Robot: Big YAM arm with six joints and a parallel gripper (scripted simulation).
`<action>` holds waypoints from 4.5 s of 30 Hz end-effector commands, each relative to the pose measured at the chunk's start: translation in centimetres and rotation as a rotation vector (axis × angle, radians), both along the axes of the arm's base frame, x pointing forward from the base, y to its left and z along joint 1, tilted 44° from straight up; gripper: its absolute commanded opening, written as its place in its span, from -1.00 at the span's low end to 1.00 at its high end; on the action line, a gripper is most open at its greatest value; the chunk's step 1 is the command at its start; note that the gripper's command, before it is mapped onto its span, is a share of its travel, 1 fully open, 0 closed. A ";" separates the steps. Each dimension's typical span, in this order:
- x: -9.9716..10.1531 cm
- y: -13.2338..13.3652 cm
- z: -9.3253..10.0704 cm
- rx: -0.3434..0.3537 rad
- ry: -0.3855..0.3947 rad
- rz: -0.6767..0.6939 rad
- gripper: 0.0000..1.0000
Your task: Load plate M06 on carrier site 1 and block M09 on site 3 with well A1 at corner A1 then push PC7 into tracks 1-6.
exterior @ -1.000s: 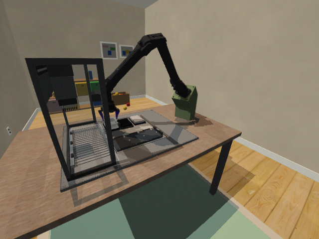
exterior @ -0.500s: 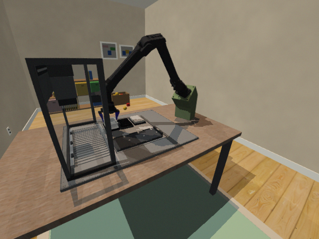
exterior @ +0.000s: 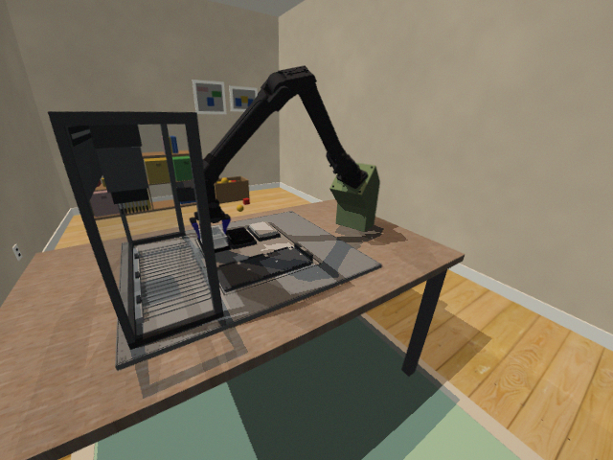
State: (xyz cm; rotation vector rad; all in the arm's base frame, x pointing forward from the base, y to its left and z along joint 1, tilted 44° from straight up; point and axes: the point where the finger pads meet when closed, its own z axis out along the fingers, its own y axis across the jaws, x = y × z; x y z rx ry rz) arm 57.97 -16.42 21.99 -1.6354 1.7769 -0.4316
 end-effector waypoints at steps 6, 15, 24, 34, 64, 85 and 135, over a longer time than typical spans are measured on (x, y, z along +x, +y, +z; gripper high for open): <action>1.7 0.1 0.6 -0.001 -0.024 -0.004 1.00; 2.3 0.3 0.0 0.000 -0.025 -0.004 1.00; 2.7 0.4 -0.8 0.002 -0.020 -0.006 1.00; 1.9 -0.2 -0.2 -0.005 -0.024 -0.011 1.00; 2.7 0.2 -1.0 0.004 -0.015 -0.011 1.00; 1.9 -0.2 0.0 -0.005 -0.024 -0.011 -1.00; -4.4 -2.2 7.9 -0.026 -0.050 -0.012 -1.00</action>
